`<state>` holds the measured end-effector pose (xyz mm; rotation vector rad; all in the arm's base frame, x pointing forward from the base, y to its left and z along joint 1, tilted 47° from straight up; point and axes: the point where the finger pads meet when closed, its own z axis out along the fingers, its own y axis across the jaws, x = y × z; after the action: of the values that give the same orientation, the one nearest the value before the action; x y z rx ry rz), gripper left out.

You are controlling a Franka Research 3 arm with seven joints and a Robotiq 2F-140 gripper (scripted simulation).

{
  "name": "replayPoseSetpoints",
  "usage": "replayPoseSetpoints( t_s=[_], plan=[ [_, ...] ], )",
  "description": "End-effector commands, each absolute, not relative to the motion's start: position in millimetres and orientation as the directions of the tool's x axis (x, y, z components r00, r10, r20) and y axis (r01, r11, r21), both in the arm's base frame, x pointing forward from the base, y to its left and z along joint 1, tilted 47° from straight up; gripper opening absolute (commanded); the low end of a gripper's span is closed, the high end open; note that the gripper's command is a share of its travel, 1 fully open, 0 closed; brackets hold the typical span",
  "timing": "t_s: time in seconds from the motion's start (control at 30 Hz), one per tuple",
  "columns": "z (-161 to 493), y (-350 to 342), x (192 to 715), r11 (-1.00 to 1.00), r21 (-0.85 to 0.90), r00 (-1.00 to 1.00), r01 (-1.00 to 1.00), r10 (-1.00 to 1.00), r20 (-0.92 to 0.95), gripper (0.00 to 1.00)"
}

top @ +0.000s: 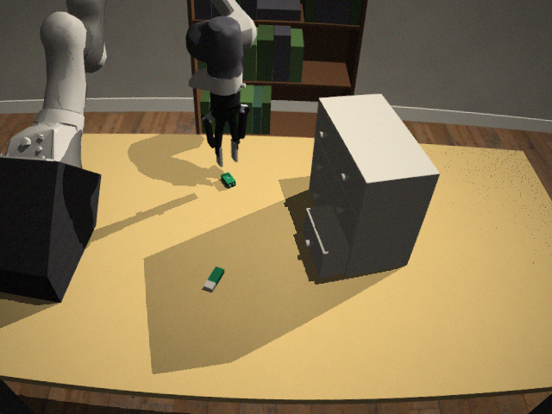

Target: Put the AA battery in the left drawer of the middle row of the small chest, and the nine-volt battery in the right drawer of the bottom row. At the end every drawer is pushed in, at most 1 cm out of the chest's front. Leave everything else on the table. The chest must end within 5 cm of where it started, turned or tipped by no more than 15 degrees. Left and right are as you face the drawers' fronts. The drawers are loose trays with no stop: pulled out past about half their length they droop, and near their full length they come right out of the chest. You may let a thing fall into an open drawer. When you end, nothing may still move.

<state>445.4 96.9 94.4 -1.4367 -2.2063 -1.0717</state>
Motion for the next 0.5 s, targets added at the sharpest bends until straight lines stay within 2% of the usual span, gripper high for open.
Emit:
replayPoseSetpoints(
  t_s=[0.0, 0.47],
  plan=[
    [94.2, 97.6, 445.3, 0.214, 0.416, -0.445, 0.884, 0.66, 0.606, 0.26],
    [80.0, 113.0, 449.1, 0.214, 0.416, -0.444, 0.884, 0.661, 0.605, 0.26]
  ],
)
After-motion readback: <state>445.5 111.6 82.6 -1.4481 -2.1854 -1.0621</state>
